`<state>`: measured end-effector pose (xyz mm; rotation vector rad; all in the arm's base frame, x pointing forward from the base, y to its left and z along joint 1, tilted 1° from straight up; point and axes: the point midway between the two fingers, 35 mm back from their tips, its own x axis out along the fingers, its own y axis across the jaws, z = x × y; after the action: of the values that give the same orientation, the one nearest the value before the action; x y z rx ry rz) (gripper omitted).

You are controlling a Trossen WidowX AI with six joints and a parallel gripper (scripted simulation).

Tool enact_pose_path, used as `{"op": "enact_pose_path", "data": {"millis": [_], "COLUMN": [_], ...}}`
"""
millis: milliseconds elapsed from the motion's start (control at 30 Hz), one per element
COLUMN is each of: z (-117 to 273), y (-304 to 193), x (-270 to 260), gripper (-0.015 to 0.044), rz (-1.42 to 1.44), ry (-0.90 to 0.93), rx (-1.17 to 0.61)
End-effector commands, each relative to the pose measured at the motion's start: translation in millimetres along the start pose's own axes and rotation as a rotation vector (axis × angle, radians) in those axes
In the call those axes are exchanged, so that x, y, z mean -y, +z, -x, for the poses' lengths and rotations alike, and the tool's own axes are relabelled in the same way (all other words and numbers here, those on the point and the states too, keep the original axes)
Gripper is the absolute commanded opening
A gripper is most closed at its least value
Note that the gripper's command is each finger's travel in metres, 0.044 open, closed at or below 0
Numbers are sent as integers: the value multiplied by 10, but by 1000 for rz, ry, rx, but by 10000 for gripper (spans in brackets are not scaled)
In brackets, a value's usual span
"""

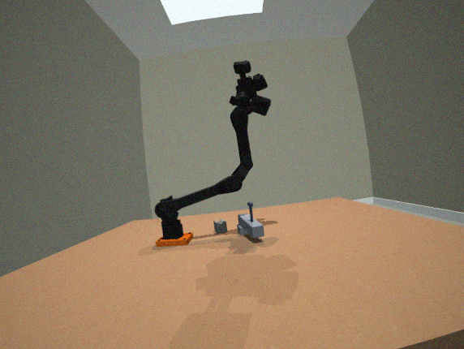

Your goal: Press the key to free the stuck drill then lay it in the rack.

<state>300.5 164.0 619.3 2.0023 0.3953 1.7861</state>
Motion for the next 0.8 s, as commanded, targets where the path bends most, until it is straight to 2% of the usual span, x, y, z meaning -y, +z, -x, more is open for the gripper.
{"op": "enact_pose_path", "data": {"millis": [0, 267, 467, 767], "z": [0, -8, -186, -96], "y": [0, -24, -807, -2079], "x": [0, -6, -188, -660], "gripper": [374, 164, 6, 0], "rz": [0, 0, -40, -195], "ry": [0, 4, 113, 335], "rx": [0, -3, -152, -453]}}
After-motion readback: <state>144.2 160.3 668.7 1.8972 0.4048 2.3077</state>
